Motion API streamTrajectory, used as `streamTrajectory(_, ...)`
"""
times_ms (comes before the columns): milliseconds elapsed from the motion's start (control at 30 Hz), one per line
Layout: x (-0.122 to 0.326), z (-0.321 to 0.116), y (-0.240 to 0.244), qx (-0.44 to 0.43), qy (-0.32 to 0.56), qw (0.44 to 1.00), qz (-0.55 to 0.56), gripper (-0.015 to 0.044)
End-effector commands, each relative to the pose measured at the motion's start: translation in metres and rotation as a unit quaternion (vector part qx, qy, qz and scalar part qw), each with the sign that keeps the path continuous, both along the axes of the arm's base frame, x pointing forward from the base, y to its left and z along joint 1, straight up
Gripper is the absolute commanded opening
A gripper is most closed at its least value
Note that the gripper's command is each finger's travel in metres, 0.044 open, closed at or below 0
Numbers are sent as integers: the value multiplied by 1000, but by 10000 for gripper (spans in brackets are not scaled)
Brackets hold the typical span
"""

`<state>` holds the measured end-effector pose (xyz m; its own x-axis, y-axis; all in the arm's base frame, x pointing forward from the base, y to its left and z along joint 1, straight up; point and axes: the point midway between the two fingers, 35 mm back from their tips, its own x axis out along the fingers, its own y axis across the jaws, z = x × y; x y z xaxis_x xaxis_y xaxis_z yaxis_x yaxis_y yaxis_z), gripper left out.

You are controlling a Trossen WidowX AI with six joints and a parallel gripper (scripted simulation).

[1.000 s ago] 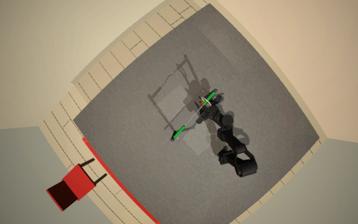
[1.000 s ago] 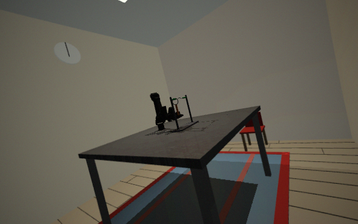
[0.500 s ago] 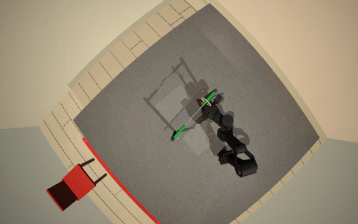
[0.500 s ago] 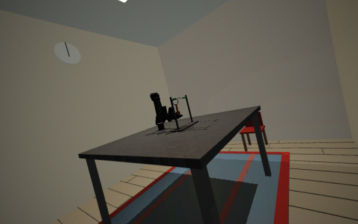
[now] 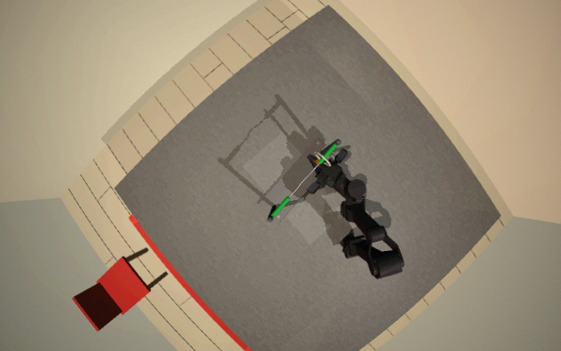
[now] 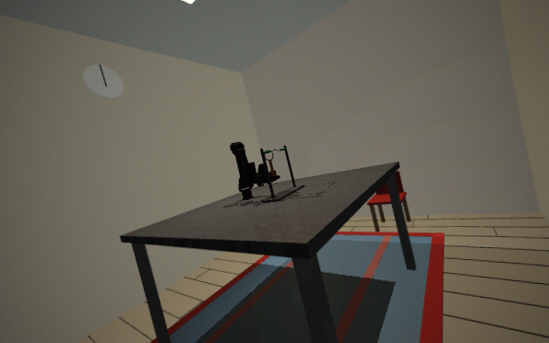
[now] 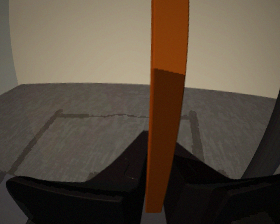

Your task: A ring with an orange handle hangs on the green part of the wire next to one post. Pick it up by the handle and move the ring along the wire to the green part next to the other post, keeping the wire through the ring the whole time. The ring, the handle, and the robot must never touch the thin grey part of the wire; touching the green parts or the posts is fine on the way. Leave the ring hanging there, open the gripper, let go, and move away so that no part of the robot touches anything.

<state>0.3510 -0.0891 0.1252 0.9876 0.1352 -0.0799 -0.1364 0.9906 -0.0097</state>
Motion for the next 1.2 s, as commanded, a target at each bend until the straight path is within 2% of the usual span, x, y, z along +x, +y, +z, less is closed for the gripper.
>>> streamTrajectory(0,1,8,0,-2,-3,1000,2,-150)
streamTrajectory(233,0,19,1,-2,-3,1000,3,-150)
streamTrajectory(1167,0,19,1,-2,-3,1000,4,-150)
